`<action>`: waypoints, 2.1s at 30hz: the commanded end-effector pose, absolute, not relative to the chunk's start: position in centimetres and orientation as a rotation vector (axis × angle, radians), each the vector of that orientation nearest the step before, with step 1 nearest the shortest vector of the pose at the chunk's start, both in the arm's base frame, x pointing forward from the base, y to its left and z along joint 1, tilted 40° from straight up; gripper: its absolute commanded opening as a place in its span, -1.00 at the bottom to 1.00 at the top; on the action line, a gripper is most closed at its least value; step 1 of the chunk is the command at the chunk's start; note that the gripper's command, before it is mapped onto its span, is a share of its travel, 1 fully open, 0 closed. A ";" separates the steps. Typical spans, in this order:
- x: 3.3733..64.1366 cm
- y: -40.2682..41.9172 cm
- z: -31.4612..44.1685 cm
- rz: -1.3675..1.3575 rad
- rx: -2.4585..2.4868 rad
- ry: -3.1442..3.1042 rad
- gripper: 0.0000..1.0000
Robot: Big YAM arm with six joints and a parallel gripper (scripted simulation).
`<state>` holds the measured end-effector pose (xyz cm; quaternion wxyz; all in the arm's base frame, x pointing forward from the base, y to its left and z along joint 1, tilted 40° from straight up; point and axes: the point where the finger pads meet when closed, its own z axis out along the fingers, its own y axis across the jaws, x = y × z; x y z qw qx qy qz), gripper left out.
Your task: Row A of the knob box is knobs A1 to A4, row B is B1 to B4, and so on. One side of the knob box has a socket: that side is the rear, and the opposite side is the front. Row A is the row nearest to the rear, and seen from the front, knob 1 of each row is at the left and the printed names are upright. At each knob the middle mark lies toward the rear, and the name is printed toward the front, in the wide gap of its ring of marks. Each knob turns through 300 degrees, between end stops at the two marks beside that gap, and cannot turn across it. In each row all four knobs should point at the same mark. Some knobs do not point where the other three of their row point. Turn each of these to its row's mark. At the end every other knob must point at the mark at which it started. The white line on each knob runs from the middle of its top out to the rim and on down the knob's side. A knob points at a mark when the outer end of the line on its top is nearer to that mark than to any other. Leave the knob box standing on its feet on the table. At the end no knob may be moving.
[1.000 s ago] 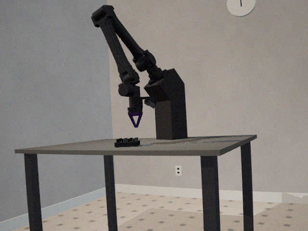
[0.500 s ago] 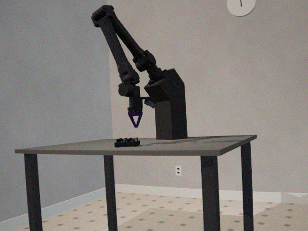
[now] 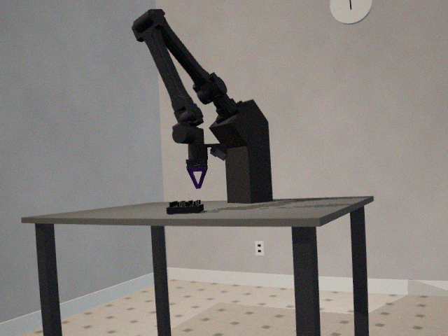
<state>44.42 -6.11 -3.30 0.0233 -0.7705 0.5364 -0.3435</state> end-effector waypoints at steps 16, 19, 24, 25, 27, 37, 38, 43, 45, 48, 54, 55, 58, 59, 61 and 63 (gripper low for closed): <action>45.7 -7.3 -5.1 -1.067 -2.383 1.661 -0.62; 46.0 -7.4 -5.4 -1.069 -2.383 1.660 -0.62; 46.0 -7.6 -5.8 -1.064 -2.386 1.662 -0.62; 46.1 -7.6 -5.9 -1.065 -2.385 1.662 -0.62; 46.3 -7.6 -5.8 -1.068 -2.381 1.662 -0.62; 46.2 -7.7 -6.1 -1.065 -2.383 1.664 -0.62; 46.2 -7.7 -6.1 -1.065 -2.383 1.664 -0.62; 46.3 -7.7 -6.1 -1.065 -2.383 1.663 -0.62; 46.3 -7.7 -6.1 -1.065 -2.383 1.663 -0.62; 46.3 -7.7 -6.1 -1.065 -2.383 1.663 -0.62; 46.3 -7.7 -6.1 -1.065 -2.383 1.663 -0.62; 46.3 -7.7 -6.1 -1.065 -2.383 1.663 -0.62; 46.3 -7.7 -6.1 -1.065 -2.383 1.663 -0.62; 46.3 -7.7 -6.1 -1.065 -2.383 1.663 -0.62; 46.3 -7.7 -6.1 -1.065 -2.383 1.663 -0.62; 46.3 -7.7 -6.1 -1.065 -2.383 1.663 -0.62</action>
